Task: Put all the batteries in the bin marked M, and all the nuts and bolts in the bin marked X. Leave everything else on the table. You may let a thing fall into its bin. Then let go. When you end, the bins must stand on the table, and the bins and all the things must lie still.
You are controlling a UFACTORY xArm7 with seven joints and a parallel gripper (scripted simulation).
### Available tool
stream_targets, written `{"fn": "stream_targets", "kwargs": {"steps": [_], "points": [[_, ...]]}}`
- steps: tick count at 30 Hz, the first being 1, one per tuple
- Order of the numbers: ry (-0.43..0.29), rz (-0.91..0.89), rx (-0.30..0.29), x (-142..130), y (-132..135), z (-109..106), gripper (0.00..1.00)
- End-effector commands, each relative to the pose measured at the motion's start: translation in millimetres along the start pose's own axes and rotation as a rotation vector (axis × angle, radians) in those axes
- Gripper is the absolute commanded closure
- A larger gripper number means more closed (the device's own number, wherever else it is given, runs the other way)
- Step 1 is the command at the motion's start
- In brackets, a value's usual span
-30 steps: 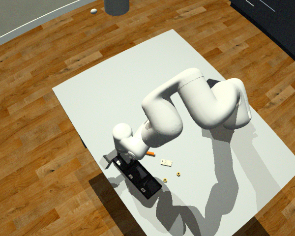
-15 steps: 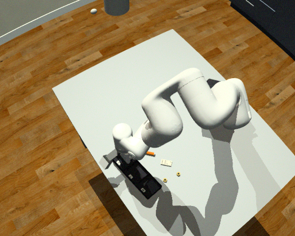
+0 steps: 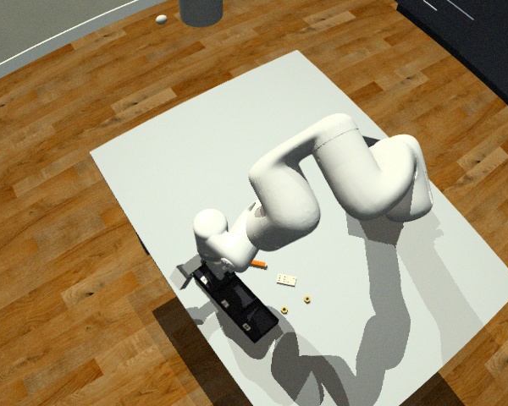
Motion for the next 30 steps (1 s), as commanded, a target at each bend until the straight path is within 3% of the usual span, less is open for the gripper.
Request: {"fn": "stream_targets", "kwargs": {"steps": [1, 10, 20, 25, 30], "points": [[0.003, 0.000, -0.001, 1, 1, -5, 0.93], [0.003, 0.000, -0.001, 1, 1, -17, 0.93], [0.003, 0.000, -0.001, 1, 1, -47, 0.93], [0.003, 0.000, -0.001, 1, 1, -47, 0.93], [0.003, 0.000, -0.001, -5, -24, -47, 0.93]]}}
Point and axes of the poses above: the point where the finger pads meet when closed, its own z axis out along the fingers, its own y axis across the jaws, x = y × z, the point moved 1 cm from there along -z, back along the fingers, and after that the axes turned 13 degrees about z, right-handed, at the moved point
